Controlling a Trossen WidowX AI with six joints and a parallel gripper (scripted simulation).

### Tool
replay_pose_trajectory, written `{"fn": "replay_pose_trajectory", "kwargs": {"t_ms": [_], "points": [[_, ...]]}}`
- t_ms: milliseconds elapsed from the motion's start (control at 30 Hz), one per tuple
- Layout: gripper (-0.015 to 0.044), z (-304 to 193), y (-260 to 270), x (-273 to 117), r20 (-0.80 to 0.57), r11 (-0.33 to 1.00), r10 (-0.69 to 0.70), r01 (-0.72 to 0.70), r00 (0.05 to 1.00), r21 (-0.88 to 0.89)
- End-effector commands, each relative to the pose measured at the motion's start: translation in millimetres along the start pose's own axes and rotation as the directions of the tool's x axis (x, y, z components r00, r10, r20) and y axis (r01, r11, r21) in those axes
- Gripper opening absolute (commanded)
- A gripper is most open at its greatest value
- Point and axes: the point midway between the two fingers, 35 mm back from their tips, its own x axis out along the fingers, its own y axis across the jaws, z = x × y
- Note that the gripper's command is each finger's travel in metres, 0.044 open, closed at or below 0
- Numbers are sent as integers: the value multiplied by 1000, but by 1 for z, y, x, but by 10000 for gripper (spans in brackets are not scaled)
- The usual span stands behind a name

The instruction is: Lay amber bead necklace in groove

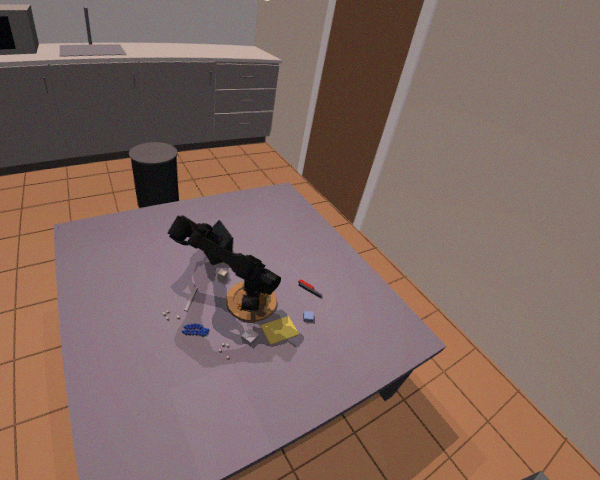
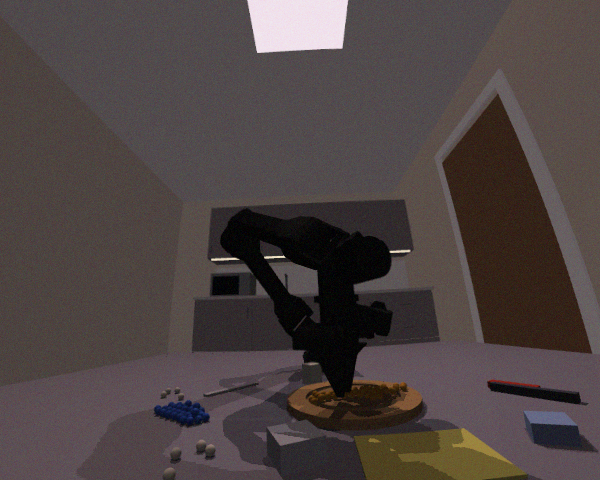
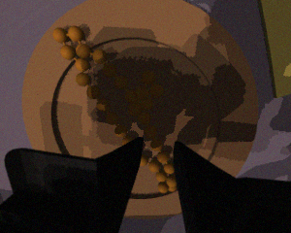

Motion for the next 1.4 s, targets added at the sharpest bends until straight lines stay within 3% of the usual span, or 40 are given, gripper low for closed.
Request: {"fn": "replay_pose_trajectory", "kwargs": {"t_ms": [0,567,1367], "points": [[113,0,0,0,0,1000,0,0,1000,0],[0,0,0,0,0,1000,0,0,1000,0],[0,-1,1,-4,-4,1000,0,0,1000,-8]]}}
